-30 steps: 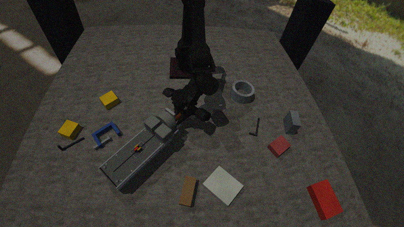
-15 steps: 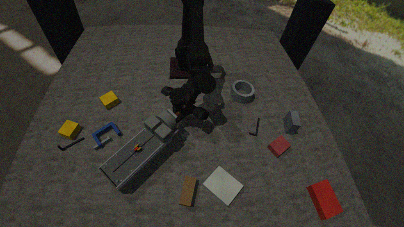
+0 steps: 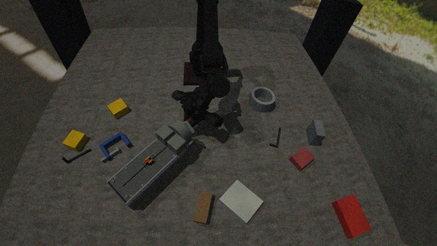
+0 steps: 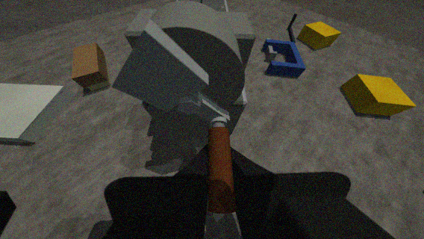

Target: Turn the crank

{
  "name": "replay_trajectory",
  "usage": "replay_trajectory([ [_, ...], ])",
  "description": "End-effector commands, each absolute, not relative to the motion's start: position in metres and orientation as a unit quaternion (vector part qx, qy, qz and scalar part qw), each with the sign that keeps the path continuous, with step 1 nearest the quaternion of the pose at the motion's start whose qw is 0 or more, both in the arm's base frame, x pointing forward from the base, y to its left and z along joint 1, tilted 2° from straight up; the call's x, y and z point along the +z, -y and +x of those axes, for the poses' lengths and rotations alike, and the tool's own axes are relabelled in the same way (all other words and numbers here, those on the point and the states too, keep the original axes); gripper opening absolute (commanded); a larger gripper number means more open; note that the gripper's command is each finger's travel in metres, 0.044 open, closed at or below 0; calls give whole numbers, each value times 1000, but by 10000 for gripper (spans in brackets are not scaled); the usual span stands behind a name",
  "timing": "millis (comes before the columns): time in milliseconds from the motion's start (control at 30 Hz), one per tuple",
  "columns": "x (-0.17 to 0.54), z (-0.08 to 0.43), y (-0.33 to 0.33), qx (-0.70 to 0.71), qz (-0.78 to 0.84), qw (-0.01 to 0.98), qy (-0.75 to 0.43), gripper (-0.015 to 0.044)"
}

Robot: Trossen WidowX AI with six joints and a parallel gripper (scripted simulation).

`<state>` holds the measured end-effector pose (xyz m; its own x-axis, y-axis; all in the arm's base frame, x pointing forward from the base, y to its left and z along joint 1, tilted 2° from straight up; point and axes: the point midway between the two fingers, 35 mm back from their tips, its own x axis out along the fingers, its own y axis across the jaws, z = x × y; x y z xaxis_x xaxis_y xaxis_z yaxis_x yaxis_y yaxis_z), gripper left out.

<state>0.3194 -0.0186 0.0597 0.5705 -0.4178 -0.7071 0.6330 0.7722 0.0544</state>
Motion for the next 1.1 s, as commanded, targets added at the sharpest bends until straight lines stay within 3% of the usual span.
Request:
replay_trajectory([
  [0,66,314,24,-306,150,873,-349,0],
  [1067,99,313,24,-306,151,873,-349,0],
])
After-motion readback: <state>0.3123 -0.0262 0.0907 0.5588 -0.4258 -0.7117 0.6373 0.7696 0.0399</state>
